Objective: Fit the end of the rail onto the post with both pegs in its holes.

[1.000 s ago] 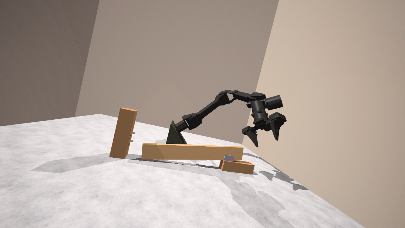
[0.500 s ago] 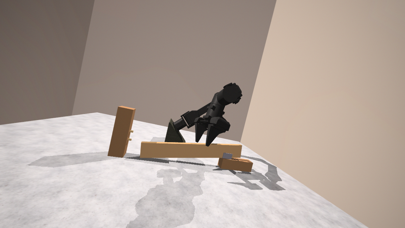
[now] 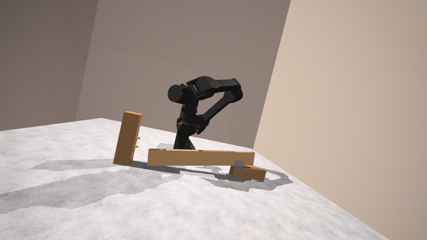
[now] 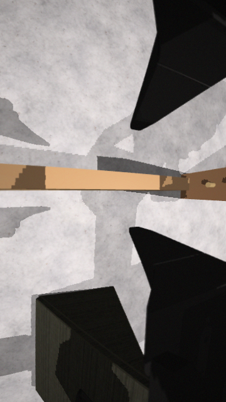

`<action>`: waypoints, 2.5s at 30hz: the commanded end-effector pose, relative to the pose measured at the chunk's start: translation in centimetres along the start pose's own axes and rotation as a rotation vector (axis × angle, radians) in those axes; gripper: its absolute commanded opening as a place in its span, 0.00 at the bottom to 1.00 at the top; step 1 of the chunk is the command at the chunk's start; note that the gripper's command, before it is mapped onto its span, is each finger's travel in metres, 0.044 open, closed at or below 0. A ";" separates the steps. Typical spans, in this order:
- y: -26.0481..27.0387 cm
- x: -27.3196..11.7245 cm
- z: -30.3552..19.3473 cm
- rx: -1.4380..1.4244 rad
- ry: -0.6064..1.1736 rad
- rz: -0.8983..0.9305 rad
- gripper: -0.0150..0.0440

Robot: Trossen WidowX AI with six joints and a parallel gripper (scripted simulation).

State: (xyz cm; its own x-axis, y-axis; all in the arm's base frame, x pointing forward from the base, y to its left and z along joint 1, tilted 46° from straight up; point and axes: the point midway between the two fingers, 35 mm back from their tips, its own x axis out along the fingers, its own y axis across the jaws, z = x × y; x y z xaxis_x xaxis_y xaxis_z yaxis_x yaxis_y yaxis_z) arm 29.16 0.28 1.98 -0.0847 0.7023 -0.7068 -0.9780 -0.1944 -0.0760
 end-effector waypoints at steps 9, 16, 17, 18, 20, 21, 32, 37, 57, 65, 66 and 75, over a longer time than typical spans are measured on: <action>-0.1 1.3 0.0 -0.012 -0.009 -0.004 1.00; -0.1 2.5 0.0 -0.011 -0.009 -0.004 1.00; -0.1 2.6 0.0 -0.011 -0.009 -0.004 1.00; -0.1 2.8 0.0 -0.011 -0.009 -0.004 1.00; -0.2 3.1 0.0 -0.011 -0.009 -0.004 1.00; -0.2 3.3 0.0 -0.011 -0.009 -0.004 1.00; -0.1 5.0 0.1 -0.012 -0.010 -0.004 1.00; -0.1 5.8 0.1 -0.012 -0.011 -0.004 1.00; 0.0 7.0 0.2 -0.012 -0.013 -0.004 0.51; 0.0 7.0 0.2 -0.012 -0.013 -0.004 0.32; 0.0 7.0 0.2 -0.012 -0.013 -0.004 0.31; 0.0 7.0 0.2 -0.012 -0.013 -0.004 0.25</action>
State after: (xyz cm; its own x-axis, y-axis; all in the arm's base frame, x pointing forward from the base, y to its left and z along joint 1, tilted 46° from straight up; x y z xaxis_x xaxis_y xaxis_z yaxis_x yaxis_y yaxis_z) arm 28.51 5.29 -2.79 -0.0834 0.7108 -0.6985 -0.9755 -0.2016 -0.0887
